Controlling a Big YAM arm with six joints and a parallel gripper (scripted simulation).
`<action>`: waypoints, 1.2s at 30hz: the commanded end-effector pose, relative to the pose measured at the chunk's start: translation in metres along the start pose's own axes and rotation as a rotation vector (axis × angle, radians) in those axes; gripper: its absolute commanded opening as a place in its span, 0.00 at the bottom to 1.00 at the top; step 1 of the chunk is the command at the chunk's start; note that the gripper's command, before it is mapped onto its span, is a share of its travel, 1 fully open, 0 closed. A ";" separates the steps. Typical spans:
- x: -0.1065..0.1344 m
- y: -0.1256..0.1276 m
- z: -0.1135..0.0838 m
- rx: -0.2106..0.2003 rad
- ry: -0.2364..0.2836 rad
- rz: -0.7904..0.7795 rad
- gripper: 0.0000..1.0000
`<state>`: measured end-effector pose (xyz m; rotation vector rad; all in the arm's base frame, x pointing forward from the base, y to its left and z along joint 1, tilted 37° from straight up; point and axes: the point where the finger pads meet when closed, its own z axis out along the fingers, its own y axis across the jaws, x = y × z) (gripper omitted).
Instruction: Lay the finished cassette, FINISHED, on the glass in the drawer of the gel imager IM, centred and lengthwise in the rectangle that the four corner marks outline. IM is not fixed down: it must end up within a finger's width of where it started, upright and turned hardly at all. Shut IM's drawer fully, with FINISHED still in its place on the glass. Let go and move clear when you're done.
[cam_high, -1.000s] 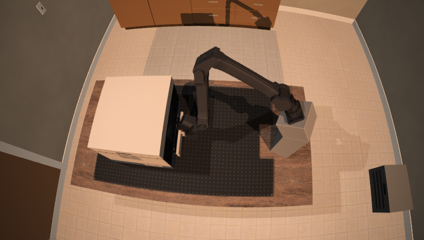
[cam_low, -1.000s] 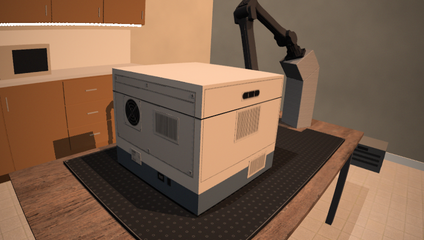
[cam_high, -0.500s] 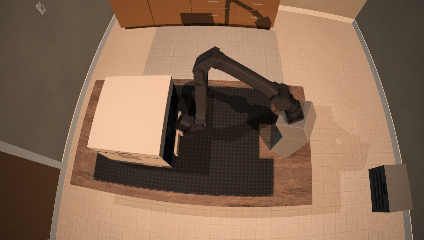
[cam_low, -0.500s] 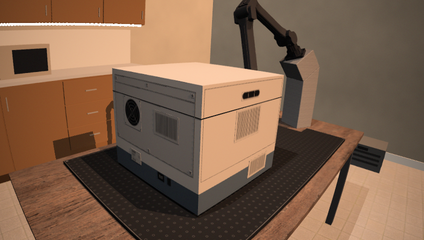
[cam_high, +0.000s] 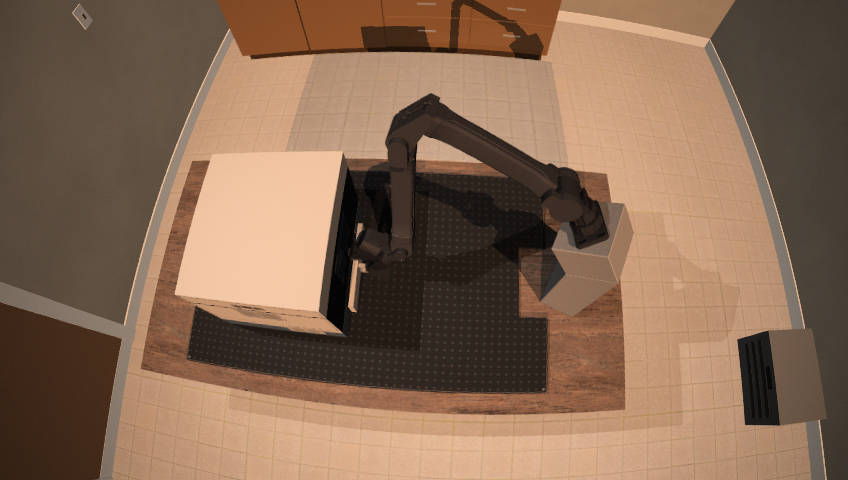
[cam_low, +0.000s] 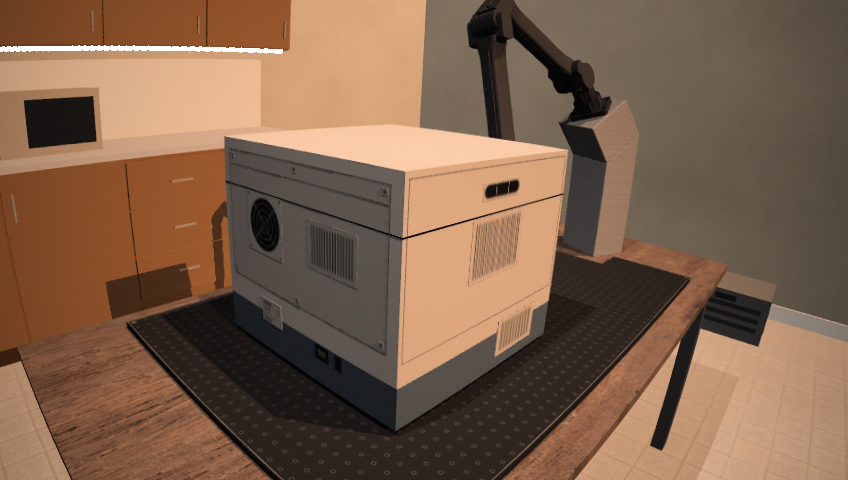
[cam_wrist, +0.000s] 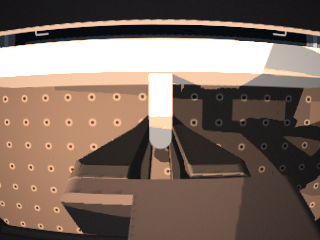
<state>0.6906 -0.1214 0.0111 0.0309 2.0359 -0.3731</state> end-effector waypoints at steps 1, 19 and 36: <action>-0.005 0.005 0.008 -0.003 -0.014 0.000 0.06; -0.005 0.005 0.008 -0.003 -0.014 0.000 0.06; -0.010 0.009 0.012 -0.009 -0.001 -0.001 0.06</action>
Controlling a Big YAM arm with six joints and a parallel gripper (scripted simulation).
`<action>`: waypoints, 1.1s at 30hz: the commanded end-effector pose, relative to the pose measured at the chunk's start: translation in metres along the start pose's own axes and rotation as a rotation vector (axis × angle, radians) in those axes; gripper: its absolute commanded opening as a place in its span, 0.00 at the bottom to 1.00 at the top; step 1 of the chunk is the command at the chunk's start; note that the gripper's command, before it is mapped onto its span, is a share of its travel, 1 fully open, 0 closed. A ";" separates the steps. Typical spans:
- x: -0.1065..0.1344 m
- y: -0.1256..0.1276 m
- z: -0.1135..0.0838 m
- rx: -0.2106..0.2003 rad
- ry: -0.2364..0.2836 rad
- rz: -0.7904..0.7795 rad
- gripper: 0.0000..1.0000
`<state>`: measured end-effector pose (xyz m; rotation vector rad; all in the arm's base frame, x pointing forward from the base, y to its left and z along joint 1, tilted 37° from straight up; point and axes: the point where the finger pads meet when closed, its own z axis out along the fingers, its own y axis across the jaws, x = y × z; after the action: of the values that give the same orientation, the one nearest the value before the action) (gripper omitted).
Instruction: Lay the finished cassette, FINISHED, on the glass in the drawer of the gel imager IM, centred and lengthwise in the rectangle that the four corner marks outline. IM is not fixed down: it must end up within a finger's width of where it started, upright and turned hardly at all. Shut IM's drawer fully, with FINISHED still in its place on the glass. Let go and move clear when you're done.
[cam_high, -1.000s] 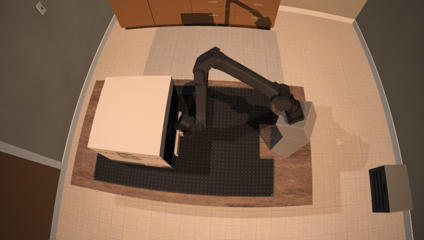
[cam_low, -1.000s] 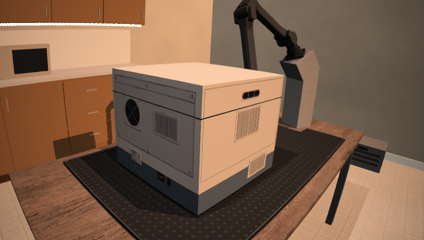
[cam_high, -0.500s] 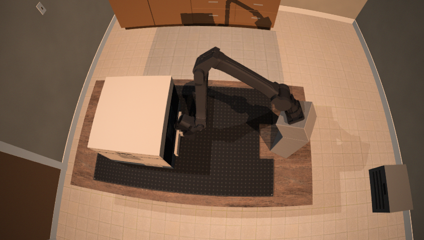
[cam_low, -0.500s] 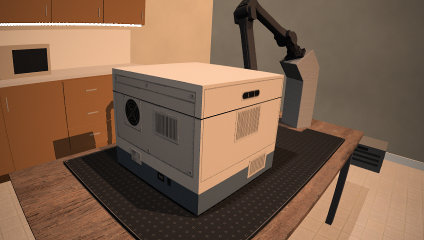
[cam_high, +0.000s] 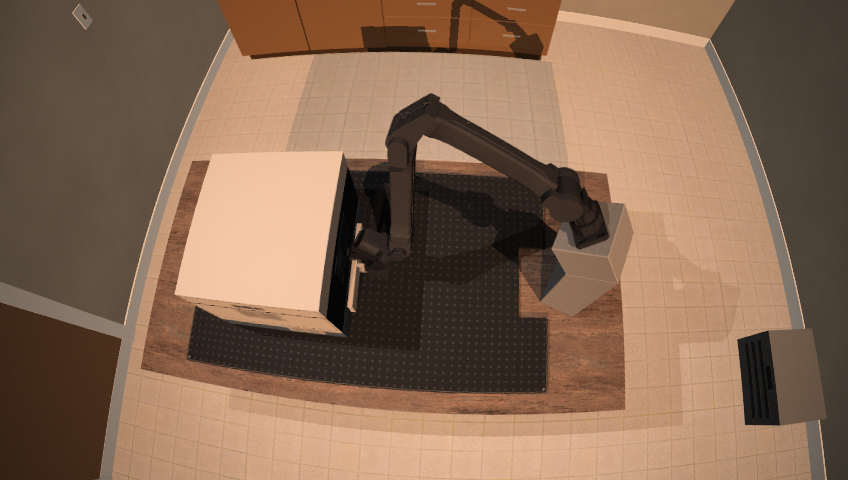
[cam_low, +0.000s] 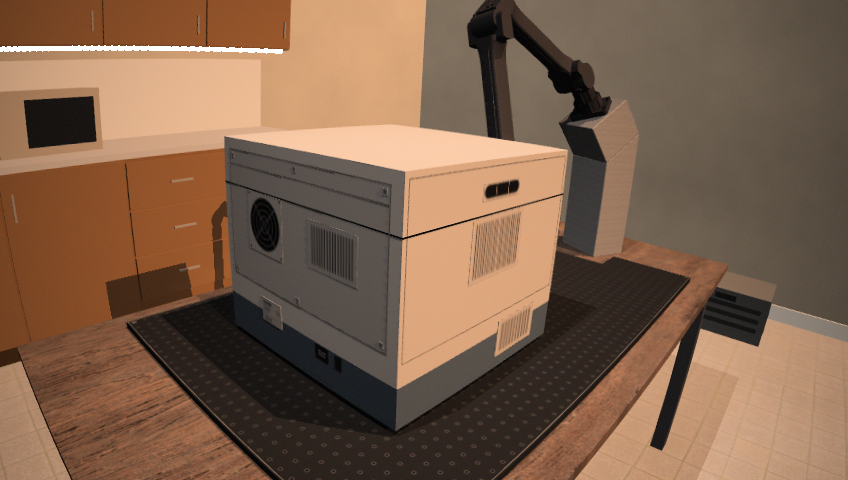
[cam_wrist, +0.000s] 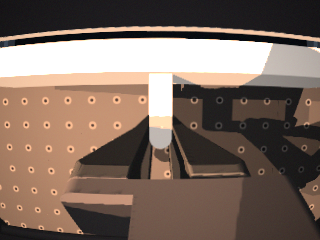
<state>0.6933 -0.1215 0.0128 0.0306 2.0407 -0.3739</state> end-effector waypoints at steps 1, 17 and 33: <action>-0.008 0.009 0.011 -0.009 -0.006 0.000 0.06; -0.015 0.005 0.012 -0.003 -0.028 0.004 0.06; -0.015 0.005 0.012 -0.003 -0.028 0.004 0.06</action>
<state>0.6960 -0.1215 0.0146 0.0315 2.0434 -0.3754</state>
